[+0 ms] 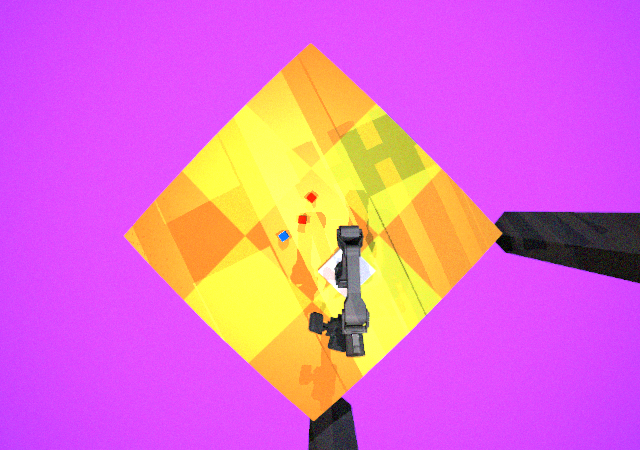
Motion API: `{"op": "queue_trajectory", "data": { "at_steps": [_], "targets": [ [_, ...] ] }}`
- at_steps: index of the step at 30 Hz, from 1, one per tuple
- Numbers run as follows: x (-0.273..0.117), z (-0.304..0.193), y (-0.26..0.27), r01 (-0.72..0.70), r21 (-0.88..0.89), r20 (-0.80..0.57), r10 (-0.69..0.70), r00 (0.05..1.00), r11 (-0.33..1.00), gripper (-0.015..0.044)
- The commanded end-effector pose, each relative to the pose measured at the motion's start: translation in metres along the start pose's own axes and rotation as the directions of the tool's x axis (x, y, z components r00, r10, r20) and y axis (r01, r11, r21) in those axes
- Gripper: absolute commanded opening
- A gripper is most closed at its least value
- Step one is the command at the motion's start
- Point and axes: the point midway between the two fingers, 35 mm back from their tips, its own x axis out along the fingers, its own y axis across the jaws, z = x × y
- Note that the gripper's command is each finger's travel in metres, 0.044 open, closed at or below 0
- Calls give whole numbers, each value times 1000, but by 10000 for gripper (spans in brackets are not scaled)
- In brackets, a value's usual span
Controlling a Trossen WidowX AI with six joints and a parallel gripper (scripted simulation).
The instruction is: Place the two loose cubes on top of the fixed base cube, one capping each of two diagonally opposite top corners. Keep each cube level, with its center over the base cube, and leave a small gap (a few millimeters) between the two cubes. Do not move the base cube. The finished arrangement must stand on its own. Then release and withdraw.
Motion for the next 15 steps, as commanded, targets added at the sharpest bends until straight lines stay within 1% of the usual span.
{"op": "queue_trajectory", "data": {
  "at_steps": [1, 8, 15],
  "targets": [
    [7, -2, -10, 45, 70, -63, -41, 997, 996, 265],
    [21, -10, -33, 153, 202, -190, -114, 975, 967, 265],
    [32, -21, -58, 270, 327, -317, -163, 934, 906, 265]
  ]
}}
